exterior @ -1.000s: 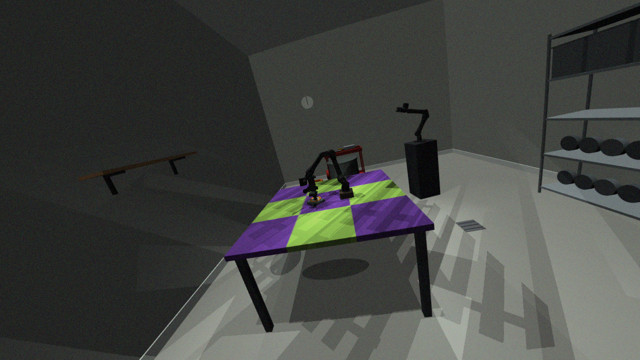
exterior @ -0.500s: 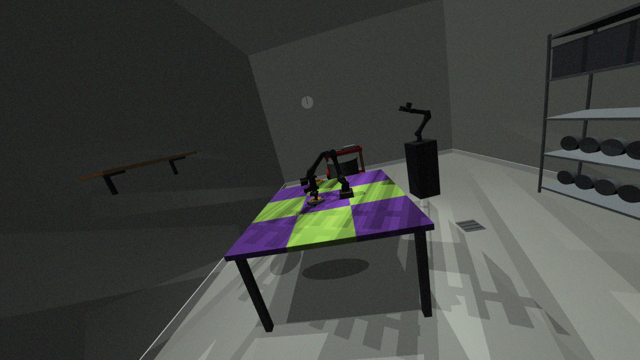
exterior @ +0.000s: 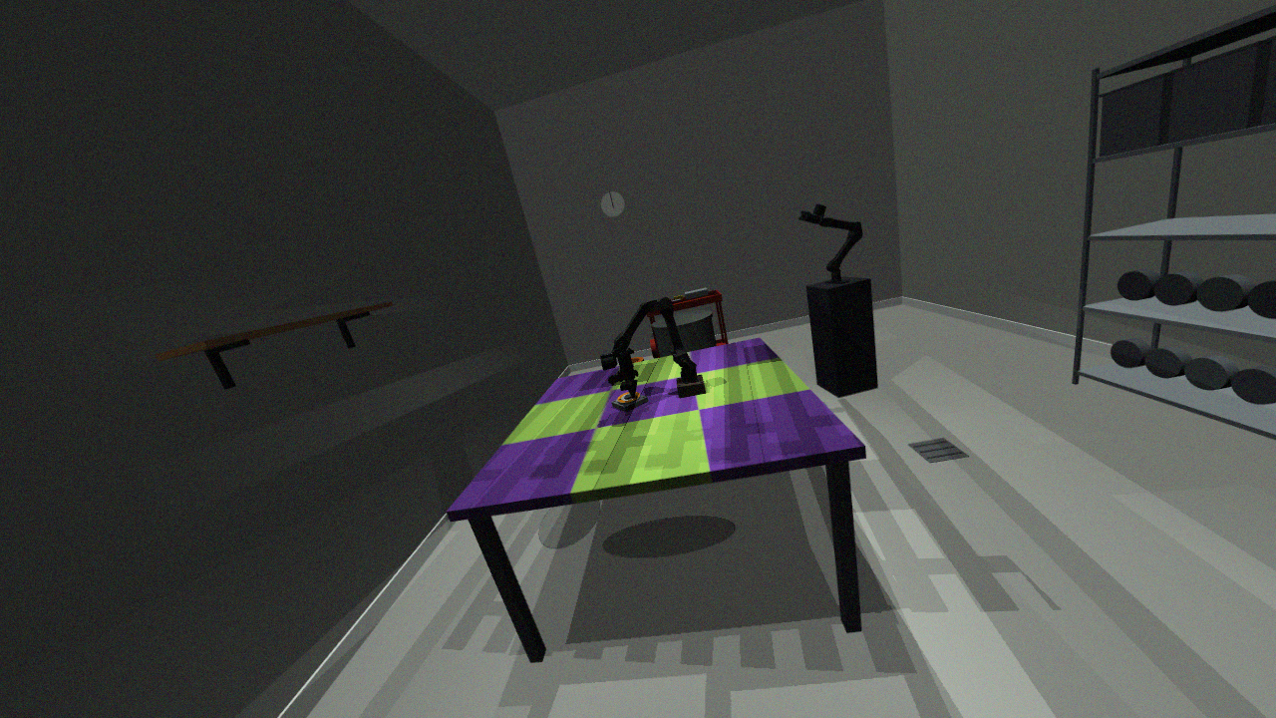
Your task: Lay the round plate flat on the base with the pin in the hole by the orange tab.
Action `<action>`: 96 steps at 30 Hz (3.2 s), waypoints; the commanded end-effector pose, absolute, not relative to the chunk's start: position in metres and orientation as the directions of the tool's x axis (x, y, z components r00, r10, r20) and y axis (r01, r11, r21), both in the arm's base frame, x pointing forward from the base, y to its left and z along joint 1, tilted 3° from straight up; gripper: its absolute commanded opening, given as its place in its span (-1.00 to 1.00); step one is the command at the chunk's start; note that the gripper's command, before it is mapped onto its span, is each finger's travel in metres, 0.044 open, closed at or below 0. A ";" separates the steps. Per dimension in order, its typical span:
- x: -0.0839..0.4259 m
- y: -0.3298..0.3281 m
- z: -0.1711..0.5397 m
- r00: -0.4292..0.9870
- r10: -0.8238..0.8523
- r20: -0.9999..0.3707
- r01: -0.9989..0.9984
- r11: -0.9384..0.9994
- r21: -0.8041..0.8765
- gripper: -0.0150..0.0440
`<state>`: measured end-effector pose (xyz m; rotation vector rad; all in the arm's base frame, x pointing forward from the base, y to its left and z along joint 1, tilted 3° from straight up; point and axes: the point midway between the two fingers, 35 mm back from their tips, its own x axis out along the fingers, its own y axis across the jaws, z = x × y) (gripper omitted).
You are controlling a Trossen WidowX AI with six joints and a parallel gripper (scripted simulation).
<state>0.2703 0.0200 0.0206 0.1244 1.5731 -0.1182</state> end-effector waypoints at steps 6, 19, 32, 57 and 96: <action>0.260 0.014 0.018 -0.020 -0.003 -1.000 0.150 0.989 -0.006 -0.49; 0.251 0.004 0.019 -0.020 -0.003 -1.000 0.150 0.989 -0.006 -0.49; 0.245 -0.006 0.021 -0.021 -0.004 -1.000 0.150 0.989 -0.008 -0.49; 0.243 -0.033 0.023 -0.021 -0.007 -1.000 0.150 0.989 -0.010 -0.49; 0.242 -0.036 0.057 -0.024 -0.002 -1.000 0.151 0.988 -0.006 -0.49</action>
